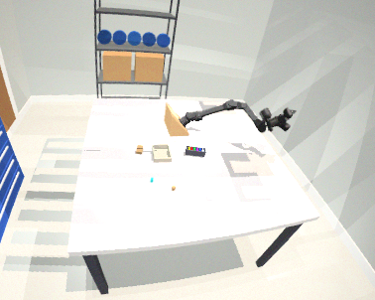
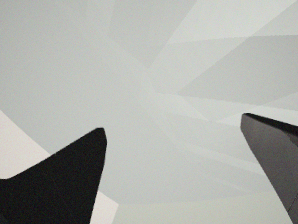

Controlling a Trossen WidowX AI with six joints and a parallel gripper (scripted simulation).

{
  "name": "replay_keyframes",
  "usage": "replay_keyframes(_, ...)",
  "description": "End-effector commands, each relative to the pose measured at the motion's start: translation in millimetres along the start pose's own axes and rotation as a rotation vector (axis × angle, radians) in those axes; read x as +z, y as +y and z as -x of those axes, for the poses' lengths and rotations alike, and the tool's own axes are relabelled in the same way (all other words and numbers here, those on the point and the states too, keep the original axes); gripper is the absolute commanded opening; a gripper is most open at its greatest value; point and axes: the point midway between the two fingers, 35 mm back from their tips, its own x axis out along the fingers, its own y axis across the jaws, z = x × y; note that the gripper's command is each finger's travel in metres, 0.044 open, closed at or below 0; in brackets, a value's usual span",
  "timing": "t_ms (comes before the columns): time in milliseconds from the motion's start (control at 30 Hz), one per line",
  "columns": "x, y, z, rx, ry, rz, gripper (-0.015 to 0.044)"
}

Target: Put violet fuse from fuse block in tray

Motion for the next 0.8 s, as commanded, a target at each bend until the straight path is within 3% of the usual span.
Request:
replay_keyframes(0,3,0,1,-0.002,-0.010,0.009,0.0374)
replay_keyframes(167,66,16,32,-0.066,-0.265,0.242,0.0242)
replay_keyframes(400,152,47,113,-0.262,-0.648,0.571,0.0063)
replay_keyframes(767,214,97,292,-0.773,-1.130,0.875,0.0063)
